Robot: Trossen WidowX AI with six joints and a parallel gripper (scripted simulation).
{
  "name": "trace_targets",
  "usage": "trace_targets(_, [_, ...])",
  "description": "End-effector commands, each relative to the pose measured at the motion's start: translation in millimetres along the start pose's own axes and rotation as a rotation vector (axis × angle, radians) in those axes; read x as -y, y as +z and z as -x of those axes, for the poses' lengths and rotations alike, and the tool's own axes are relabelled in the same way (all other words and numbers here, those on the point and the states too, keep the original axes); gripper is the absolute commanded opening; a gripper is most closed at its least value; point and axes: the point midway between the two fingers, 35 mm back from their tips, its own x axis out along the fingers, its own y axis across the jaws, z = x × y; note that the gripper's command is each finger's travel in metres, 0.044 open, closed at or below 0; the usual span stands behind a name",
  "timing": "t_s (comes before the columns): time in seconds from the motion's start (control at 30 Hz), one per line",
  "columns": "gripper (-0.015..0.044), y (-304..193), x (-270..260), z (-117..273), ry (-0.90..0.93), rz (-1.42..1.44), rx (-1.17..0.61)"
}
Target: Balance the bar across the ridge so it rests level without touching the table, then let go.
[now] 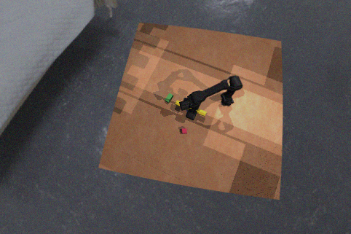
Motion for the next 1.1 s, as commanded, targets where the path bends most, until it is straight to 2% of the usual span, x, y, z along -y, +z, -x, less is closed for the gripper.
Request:
trace_targets(0.0, [0.0000,-0.2,-0.4,-0.6,0.003,-0.003,-0.002])
trace_targets(1.07, [0.0000,-0.2,-0.2,-3.3,0.003,-0.003,-0.002])
